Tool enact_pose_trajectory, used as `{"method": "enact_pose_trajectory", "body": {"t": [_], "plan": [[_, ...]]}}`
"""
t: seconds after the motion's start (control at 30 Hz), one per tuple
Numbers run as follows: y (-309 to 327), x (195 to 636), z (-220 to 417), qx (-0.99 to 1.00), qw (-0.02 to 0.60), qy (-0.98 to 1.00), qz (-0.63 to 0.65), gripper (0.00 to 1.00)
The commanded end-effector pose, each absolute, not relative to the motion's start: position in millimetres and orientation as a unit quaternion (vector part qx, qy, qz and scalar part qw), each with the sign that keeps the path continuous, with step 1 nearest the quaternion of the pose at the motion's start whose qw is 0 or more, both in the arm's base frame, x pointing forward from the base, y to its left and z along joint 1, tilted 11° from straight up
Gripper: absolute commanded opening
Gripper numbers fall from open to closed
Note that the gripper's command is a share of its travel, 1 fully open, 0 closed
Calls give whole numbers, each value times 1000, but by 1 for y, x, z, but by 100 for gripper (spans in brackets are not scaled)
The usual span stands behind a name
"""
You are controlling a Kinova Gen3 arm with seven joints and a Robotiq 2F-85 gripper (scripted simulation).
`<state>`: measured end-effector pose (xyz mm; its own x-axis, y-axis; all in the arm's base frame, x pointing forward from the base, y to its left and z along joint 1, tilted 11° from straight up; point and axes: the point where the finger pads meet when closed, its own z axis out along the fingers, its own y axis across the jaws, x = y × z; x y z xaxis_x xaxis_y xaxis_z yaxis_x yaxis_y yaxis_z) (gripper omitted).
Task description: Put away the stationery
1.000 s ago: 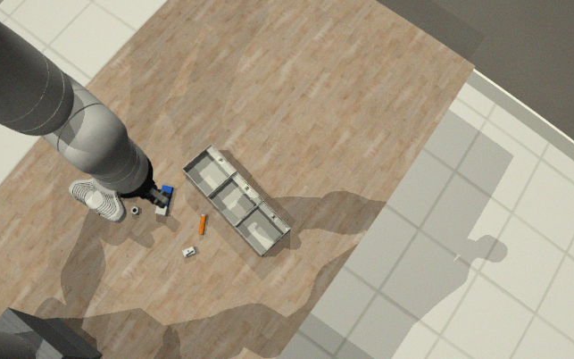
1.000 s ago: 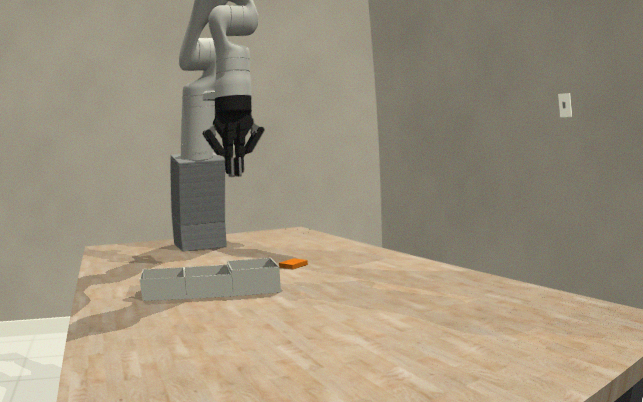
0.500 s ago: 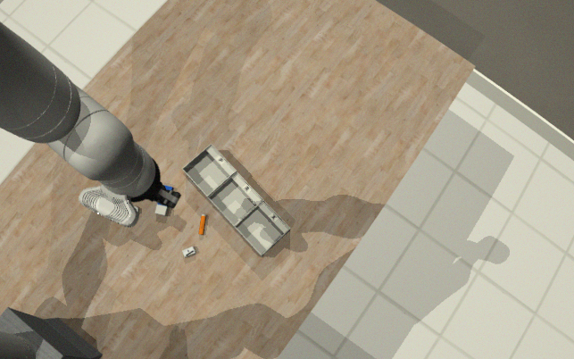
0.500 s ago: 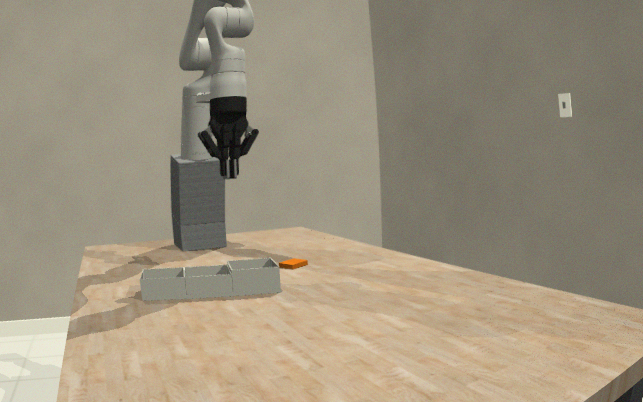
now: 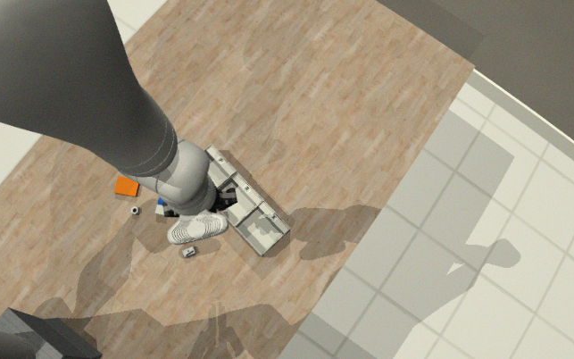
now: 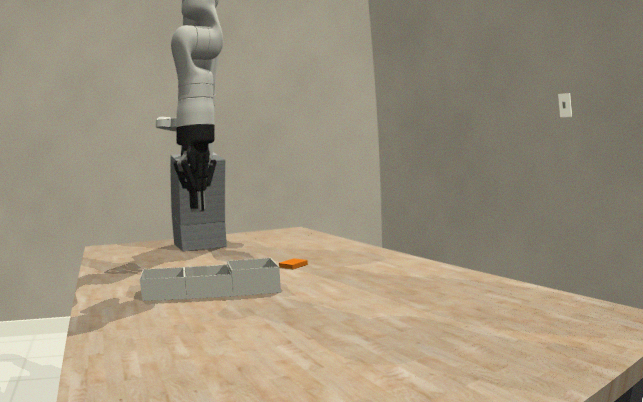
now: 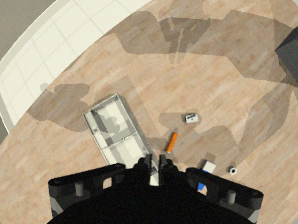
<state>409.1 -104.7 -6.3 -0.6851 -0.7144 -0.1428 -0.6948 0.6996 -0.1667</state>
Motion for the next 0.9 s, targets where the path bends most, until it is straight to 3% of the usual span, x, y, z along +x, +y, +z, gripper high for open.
{"method": "enact_pose_trajectory", "body": {"t": [0.0,0.3,0.87], "plan": [[-136,413,-27,-411,91,906,-43,9],[-196,440,-63,-603,79,791,-62,9],[-197,440,-63,-851,50,516,-87,9]]}}
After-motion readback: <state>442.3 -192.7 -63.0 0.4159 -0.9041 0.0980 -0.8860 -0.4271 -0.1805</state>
